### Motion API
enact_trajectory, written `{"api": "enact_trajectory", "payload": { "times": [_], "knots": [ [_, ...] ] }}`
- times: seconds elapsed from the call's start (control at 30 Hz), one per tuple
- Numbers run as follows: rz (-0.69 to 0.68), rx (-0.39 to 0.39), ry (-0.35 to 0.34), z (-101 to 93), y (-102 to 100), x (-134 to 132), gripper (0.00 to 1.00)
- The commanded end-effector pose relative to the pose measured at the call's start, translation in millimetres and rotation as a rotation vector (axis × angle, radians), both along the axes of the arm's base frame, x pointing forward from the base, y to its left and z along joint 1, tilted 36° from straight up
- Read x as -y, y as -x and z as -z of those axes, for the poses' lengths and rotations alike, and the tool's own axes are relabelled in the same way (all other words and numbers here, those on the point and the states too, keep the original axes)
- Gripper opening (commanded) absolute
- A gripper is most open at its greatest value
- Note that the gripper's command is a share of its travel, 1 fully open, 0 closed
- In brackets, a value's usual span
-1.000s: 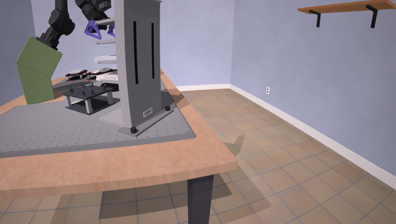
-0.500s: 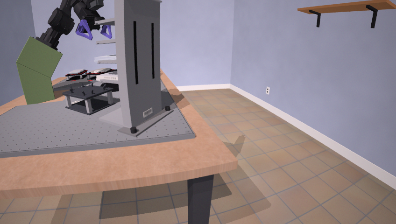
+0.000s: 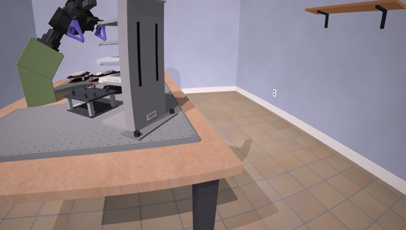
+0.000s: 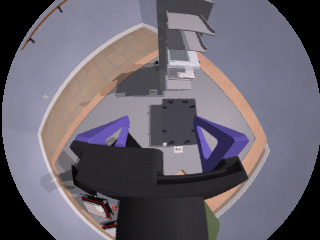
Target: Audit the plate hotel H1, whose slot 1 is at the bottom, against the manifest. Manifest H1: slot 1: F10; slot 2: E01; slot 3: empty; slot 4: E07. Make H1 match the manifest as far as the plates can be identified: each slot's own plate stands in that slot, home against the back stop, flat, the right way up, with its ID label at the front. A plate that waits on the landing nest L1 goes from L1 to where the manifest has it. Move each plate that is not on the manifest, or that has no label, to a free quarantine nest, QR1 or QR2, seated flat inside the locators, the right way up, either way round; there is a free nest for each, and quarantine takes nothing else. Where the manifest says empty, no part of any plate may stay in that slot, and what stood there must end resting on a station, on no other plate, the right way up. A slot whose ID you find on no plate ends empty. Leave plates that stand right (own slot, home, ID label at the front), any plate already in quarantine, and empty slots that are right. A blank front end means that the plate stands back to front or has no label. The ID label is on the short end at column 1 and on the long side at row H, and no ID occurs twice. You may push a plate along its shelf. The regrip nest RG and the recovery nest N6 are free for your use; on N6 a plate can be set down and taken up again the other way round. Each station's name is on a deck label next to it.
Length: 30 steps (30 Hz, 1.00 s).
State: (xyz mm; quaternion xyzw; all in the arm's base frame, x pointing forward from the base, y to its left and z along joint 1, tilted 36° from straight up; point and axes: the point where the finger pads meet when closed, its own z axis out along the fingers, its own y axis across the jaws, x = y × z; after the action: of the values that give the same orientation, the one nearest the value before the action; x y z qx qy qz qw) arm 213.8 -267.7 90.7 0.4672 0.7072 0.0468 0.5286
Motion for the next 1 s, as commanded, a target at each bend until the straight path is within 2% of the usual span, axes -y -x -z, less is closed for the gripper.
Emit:
{"api": "enact_trajectory", "payload": {
  "times": [0.0, 0.7, 0.77, 0.8, 0.83, 0.97],
  "knots": [
    [0.003, 0.016, 0.087, -23.7, -1.9, 27.1, 1.00],
    [0.004, 0.005, 0.087, 13.2, 34.0, 72.1, 1.00],
    [-0.006, 0.002, 0.086, 16.9, 27.6, 69.2, 1.00],
    [-0.014, 0.001, 0.044, 31.1, 24.3, 51.5, 1.00],
    [-0.010, 0.004, 0.029, 36.2, 23.1, 47.6, 1.00],
    [-0.010, 0.005, 0.028, 46.8, 16.1, 44.7, 1.00]
  ]
}}
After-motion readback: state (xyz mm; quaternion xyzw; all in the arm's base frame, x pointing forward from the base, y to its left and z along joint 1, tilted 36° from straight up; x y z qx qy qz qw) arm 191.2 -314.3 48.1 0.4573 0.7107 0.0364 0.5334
